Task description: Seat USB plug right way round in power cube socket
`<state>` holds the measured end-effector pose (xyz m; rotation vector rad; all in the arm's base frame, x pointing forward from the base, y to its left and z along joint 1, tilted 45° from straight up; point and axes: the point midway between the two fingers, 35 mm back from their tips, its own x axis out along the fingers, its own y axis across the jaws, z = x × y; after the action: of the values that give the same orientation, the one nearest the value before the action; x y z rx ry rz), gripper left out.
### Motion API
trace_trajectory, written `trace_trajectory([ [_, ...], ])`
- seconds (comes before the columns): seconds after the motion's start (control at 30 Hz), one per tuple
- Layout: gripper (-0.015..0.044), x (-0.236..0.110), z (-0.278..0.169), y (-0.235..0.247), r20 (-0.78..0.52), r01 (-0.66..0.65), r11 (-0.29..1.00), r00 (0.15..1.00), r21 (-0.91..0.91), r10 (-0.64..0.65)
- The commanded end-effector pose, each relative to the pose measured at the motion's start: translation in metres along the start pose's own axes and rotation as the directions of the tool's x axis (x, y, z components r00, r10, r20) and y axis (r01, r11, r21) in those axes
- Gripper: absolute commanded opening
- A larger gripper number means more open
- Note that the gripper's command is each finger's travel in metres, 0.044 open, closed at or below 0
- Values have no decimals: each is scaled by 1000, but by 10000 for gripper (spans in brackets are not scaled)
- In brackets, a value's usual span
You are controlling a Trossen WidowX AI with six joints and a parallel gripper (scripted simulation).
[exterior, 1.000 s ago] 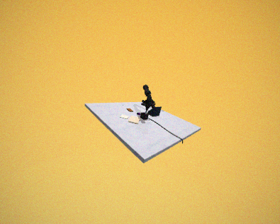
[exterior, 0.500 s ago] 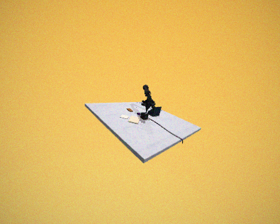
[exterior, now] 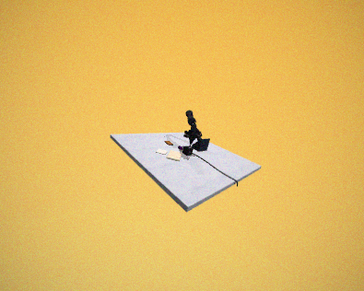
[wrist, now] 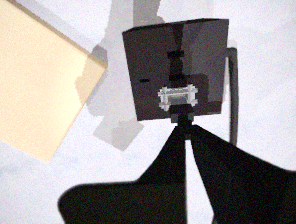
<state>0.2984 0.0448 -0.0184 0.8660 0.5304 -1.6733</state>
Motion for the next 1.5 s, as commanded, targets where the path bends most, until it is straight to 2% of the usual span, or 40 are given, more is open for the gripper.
trace_trajectory([
  [0.0,0,1,0,0,-6,3,1000,1000,-3,-3],
  [1.47,0,6,0,0,-9,3,1000,1000,-3,-3],
])
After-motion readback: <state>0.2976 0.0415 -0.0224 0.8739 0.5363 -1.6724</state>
